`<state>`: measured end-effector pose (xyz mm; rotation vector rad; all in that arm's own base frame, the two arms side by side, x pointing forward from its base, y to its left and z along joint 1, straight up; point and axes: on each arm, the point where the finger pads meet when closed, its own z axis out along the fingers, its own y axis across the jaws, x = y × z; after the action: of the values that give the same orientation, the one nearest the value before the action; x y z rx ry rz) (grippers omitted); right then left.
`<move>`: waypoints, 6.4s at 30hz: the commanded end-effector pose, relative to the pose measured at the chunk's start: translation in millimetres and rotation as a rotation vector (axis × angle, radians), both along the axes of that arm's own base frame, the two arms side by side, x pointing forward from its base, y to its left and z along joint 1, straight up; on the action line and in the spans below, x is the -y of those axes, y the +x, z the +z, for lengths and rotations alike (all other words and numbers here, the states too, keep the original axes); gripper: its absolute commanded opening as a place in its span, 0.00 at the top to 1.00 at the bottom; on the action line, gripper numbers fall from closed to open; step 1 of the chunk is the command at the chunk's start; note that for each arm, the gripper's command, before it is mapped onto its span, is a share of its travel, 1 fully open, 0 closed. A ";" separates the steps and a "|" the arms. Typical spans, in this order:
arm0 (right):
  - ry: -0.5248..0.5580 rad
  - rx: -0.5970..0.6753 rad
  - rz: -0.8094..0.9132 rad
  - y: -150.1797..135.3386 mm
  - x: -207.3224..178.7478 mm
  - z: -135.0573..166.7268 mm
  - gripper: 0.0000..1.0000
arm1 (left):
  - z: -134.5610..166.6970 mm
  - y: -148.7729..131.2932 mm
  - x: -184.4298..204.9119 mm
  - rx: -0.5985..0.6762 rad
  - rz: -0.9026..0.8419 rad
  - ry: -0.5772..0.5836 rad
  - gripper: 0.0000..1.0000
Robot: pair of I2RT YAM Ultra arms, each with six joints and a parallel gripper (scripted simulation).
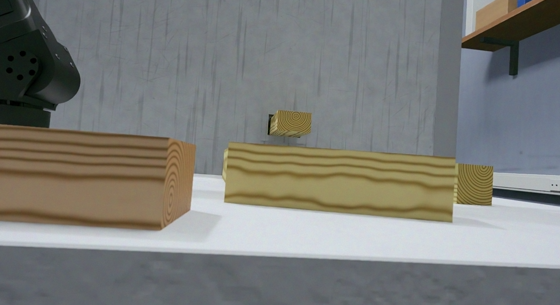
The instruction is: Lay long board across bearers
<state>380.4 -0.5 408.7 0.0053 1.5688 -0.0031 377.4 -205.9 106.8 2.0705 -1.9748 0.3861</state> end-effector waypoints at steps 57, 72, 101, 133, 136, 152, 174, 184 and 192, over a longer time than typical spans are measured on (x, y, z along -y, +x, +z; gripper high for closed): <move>0.000 -0.003 0.016 -3.3 -5.2 1.0 0.00 | 79.5 -0.4 1.5 0.037 -0.002 -0.020 0.27; 0.000 -0.003 0.016 -3.3 -5.2 1.0 0.00 | 79.5 -0.4 1.5 0.037 -0.002 -0.020 0.28; 0.000 -0.003 0.016 -3.3 -5.2 1.0 0.00 | 48.6 -2.2 -104.1 0.073 -0.033 -0.427 0.28; 0.000 -0.003 0.016 -3.3 -5.2 1.0 0.00 | 12.4 -2.1 -90.3 0.039 0.007 -0.432 0.28; 0.000 -0.003 0.016 -3.3 -5.2 1.0 0.00 | 2.7 -1.8 -85.9 0.022 0.008 -0.432 0.28; 0.000 -0.003 0.016 -3.3 -5.2 1.0 0.00 | 7.9 3.6 -83.2 0.043 0.019 -0.437 0.28; 0.000 -0.003 0.016 -3.3 -5.2 1.0 0.00 | 11.7 -1.4 -69.5 0.064 -0.007 -0.443 1.00; 0.000 -0.003 0.016 -3.3 -5.2 1.0 0.00 | 12.8 1.0 -52.0 0.067 -0.005 -0.436 1.00; 0.000 -0.003 0.016 -3.3 -5.2 1.0 0.00 | 18.7 -0.2 -40.7 0.072 -0.019 -0.451 1.00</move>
<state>380.4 -0.5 408.7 0.0053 1.5688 -0.0031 374.3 -156.2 103.4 1.8012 -1.7152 0.7534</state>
